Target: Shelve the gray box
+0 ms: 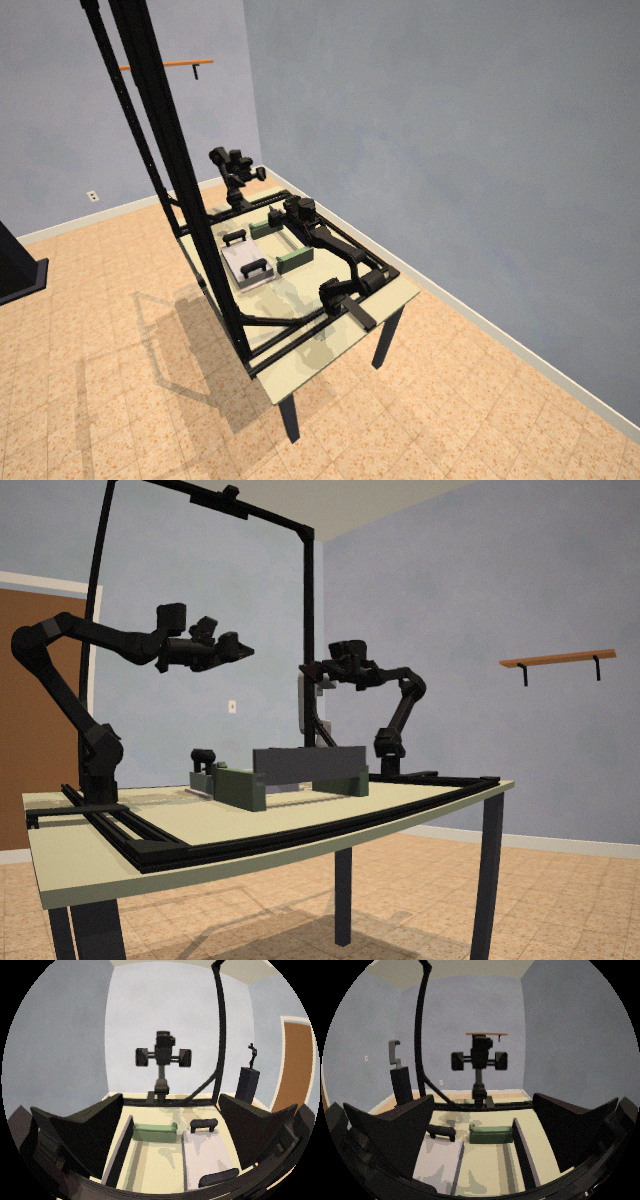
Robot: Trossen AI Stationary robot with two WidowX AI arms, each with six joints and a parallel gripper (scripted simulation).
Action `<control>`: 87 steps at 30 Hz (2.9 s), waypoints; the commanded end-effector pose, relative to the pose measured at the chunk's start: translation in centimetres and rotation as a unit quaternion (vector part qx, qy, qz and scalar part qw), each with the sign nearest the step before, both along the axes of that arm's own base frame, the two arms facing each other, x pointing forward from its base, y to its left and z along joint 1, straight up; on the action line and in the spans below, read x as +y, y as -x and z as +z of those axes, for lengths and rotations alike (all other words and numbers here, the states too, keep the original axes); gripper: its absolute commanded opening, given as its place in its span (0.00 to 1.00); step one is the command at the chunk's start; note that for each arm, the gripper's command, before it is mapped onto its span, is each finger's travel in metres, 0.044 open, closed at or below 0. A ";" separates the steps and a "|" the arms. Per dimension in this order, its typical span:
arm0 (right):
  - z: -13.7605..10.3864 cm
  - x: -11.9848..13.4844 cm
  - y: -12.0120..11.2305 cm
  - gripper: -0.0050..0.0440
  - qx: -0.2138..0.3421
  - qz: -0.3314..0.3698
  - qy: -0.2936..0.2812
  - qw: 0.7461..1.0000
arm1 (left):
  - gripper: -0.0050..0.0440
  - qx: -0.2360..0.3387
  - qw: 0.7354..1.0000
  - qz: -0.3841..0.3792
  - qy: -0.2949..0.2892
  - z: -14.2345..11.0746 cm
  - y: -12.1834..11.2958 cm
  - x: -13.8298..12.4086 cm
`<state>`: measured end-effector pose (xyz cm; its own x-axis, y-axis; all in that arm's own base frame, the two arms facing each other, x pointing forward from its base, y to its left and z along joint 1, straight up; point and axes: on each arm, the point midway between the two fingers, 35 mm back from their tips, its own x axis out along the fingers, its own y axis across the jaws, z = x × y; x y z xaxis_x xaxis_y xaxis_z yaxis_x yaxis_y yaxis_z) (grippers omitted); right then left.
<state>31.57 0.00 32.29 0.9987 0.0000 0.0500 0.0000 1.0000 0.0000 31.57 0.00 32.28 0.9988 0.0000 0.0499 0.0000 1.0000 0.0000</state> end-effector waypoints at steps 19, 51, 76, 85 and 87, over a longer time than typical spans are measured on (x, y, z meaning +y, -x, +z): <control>0.0 0.0 0.0 0.90 0.001 0.000 -0.001 1.000 | 0.90 0.001 1.000 0.000 0.001 0.0 0.0 0.0; -10.7 12.4 -4.4 0.88 0.409 -0.177 -0.503 0.740 | 0.88 0.406 0.757 0.163 0.485 -10.6 -5.1 -10.7; -15.5 16.5 -1.2 0.88 0.404 -0.435 -0.586 0.552 | 0.88 0.448 0.584 0.390 0.553 -15.6 -2.6 -14.6; -16.4 16.5 -1.2 0.88 0.404 -0.435 -0.586 0.552 | 0.88 0.448 0.584 0.390 0.553 -16.4 -2.6 -14.6; -16.7 16.5 -1.3 0.88 0.404 -0.435 -0.586 0.552 | 0.88 0.448 0.584 0.390 0.553 -16.7 -2.6 -14.6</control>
<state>32.89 16.57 16.22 0.2982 -0.0490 -0.9533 0.9518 -0.0604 0.3008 34.23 -14.60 16.08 0.3009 0.0068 -0.9536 -0.9502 0.0869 -0.2992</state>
